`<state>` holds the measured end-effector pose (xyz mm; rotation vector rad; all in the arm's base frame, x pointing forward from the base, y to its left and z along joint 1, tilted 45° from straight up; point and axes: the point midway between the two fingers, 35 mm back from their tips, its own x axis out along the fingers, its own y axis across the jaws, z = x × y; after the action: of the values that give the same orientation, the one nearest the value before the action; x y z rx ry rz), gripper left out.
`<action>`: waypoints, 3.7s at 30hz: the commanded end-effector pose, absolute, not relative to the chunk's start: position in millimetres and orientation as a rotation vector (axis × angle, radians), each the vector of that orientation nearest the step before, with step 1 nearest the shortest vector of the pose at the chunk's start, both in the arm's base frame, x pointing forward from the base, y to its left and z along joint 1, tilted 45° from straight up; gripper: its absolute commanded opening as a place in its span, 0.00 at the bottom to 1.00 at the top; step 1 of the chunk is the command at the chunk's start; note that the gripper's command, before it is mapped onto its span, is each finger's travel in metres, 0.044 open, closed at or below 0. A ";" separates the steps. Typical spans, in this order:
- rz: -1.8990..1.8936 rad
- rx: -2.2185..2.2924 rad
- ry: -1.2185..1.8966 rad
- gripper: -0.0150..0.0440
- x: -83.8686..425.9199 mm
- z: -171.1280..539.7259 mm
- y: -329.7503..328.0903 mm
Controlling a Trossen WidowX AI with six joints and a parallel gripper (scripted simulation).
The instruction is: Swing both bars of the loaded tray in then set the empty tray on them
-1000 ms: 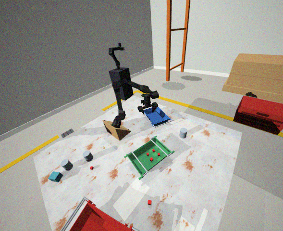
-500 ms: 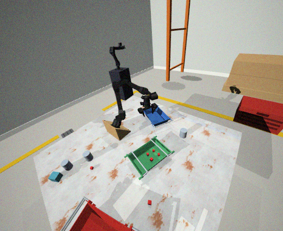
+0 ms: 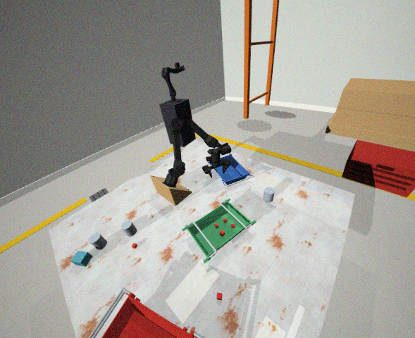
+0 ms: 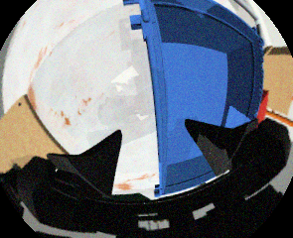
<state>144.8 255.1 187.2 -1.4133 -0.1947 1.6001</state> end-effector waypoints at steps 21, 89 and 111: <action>1.599 -1.414 -0.183 0.65 145.6 182.4 257.4; 1.598 -1.419 -0.181 0.25 135.1 237.3 200.6; 1.598 -1.419 -0.181 0.25 135.1 237.3 200.6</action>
<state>135.3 201.0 227.8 -1.4159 -0.1453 1.6205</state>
